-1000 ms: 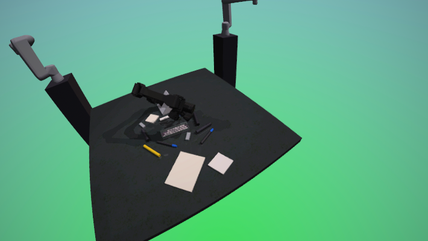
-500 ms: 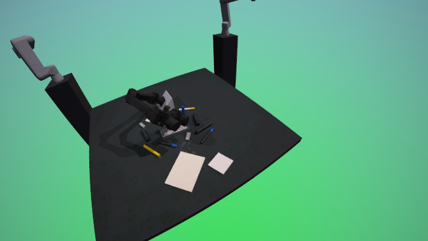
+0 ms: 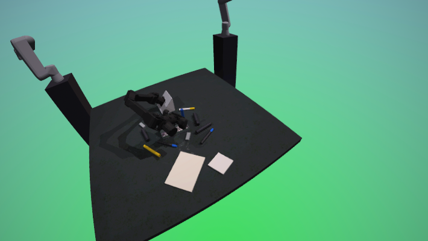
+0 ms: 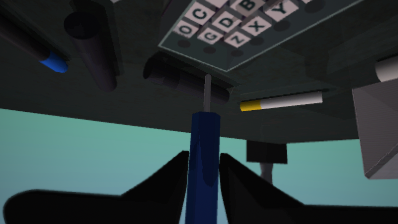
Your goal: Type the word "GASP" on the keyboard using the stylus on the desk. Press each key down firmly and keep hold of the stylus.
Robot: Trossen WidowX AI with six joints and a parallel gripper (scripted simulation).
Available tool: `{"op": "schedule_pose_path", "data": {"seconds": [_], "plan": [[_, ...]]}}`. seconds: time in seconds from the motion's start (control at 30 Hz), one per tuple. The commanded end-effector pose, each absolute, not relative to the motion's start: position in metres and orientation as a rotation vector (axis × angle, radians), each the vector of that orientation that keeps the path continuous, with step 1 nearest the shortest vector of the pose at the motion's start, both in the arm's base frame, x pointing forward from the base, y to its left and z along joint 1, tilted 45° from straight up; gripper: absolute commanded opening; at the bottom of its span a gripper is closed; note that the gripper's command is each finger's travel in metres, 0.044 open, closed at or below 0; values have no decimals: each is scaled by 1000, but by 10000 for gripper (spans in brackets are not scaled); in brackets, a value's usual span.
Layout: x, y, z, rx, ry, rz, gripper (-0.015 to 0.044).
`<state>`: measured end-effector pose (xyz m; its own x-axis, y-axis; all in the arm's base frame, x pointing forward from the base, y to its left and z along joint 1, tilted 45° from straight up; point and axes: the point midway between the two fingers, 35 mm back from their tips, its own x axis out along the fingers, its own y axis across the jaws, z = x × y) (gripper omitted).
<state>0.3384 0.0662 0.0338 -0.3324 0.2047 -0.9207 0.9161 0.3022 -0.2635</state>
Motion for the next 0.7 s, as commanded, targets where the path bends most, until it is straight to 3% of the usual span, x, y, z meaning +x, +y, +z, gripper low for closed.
{"op": "schedule_pose_path", "data": {"seconds": [0.0,0.53,0.63,0.67], "plan": [[337,57,24,1012,1750,-1088,0],[337,57,24,1012,1750,-1088,0],[339,57,23,1012,1749,-1088,79],[340,57,23,1012,1749,-1088,81]]}}
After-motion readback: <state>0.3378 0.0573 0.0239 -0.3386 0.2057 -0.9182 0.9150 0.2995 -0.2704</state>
